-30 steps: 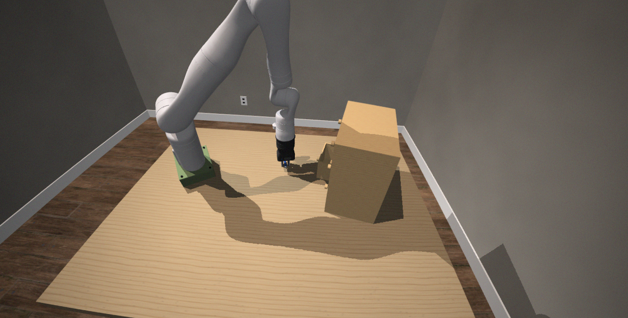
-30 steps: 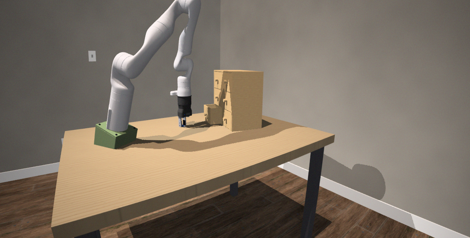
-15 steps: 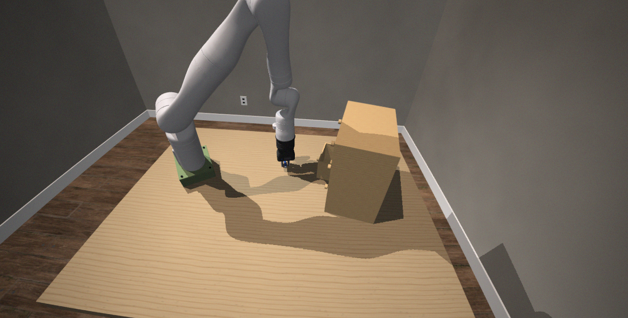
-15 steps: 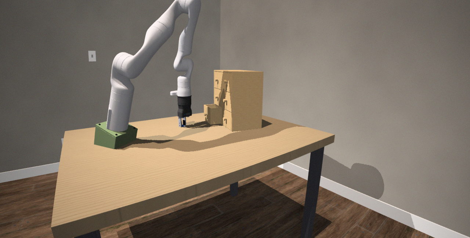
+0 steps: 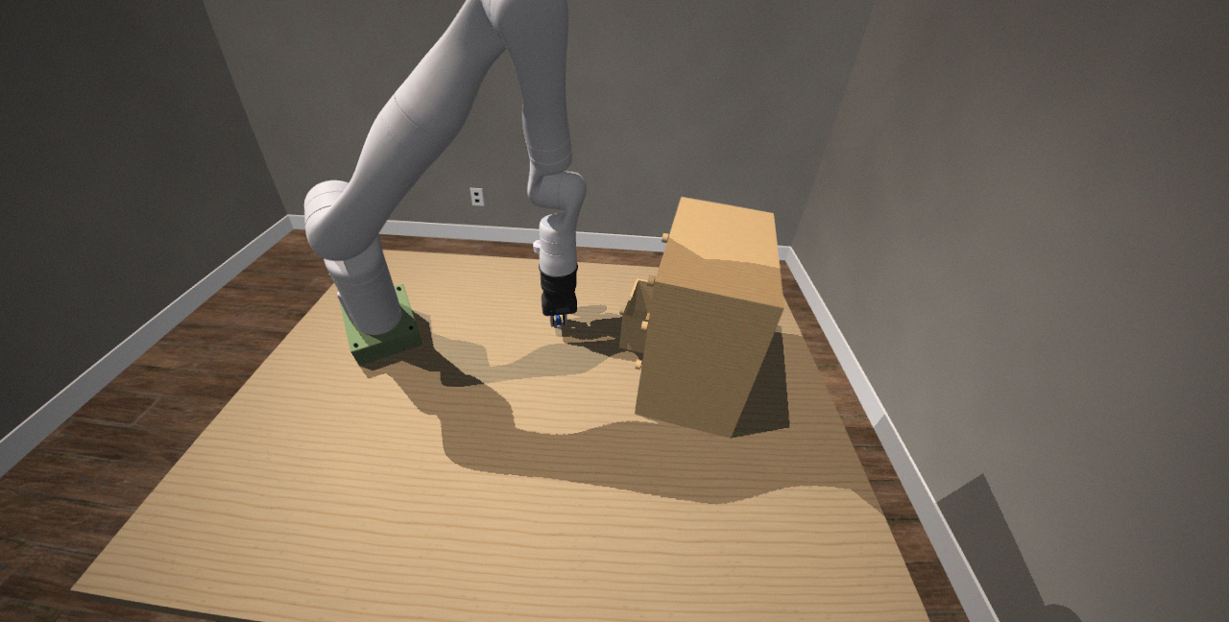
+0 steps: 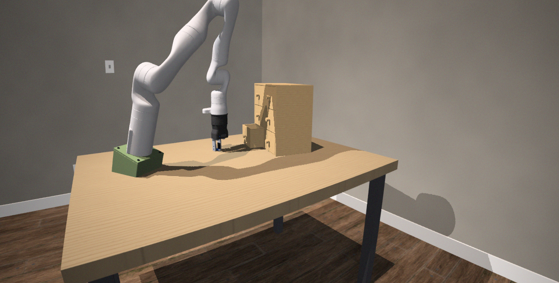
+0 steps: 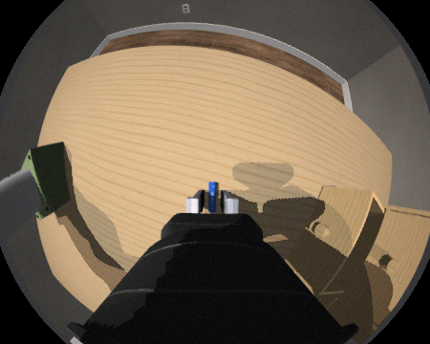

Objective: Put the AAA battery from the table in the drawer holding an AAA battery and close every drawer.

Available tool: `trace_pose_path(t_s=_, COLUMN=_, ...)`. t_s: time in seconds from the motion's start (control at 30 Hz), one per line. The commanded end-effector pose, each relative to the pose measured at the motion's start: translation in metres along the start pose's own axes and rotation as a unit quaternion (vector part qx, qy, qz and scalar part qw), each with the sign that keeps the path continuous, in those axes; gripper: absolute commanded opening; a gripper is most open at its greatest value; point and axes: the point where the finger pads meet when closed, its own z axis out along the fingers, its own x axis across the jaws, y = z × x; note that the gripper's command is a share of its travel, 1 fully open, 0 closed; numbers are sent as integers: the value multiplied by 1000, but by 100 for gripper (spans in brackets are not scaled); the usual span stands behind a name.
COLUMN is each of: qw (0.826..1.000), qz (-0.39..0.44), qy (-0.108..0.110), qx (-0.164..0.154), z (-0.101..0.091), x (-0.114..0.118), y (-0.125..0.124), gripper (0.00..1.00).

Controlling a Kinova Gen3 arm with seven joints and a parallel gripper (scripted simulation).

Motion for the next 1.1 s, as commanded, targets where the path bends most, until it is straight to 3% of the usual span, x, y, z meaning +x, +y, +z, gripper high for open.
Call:
trace_pose_path(t_s=0.0, qw=1000, qz=0, qy=1, qx=0, z=-1, x=1, y=0, gripper=54)
trace_pose_path(t_s=0.07, qw=1000, qz=0, qy=1, qx=0, z=-1, x=1, y=0, gripper=54)
trace_pose_path(t_s=0.1, qw=1000, qz=0, qy=1, qx=0, z=-1, x=1, y=0, gripper=24)
trace_pose_path(t_s=1.07, qw=1000, qz=0, qy=1, qx=0, z=-1, x=1, y=0, gripper=24)
